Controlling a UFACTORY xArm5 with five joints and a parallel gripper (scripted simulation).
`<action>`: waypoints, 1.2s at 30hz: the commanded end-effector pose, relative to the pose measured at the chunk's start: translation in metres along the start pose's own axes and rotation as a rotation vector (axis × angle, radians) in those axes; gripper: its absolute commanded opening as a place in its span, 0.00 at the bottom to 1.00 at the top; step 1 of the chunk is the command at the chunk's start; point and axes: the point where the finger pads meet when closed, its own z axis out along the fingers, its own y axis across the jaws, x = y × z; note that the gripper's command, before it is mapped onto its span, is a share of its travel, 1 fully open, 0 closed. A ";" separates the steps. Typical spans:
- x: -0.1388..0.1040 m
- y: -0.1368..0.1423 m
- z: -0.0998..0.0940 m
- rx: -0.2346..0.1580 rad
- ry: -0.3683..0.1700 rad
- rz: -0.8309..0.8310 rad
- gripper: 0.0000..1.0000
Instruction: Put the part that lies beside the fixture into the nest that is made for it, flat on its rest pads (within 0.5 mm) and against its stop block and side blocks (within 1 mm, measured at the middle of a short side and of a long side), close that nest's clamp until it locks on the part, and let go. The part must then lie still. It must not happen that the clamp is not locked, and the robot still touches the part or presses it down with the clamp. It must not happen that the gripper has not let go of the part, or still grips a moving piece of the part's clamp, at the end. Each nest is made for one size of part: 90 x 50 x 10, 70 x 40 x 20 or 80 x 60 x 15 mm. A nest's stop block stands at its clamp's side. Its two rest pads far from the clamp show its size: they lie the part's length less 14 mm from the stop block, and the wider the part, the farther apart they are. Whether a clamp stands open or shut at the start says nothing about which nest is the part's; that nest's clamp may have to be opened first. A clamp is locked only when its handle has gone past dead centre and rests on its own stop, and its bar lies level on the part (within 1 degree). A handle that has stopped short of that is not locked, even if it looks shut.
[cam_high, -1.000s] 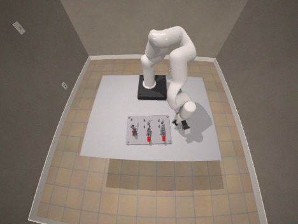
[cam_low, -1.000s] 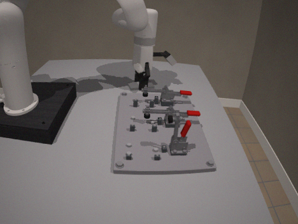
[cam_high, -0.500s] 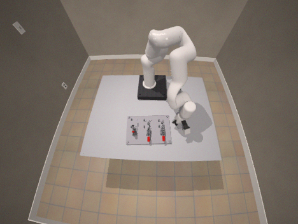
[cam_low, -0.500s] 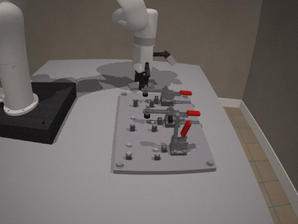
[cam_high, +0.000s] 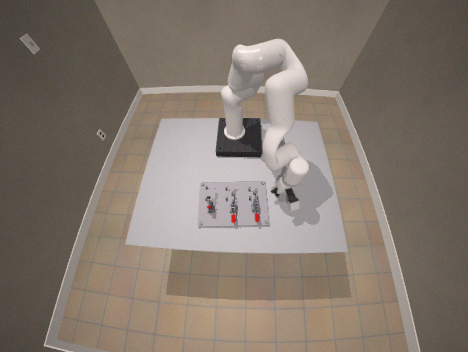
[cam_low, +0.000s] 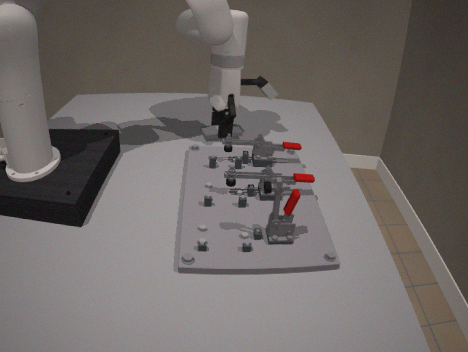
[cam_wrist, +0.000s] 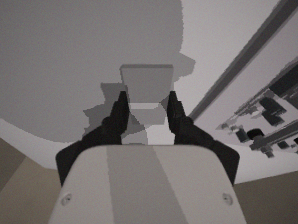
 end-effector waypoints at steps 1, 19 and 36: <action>0.001 -0.001 -0.011 0.001 0.004 0.000 0.00; 0.001 -0.002 -0.073 0.001 0.004 0.000 0.00; 0.001 -0.002 -0.110 0.001 0.004 0.000 0.00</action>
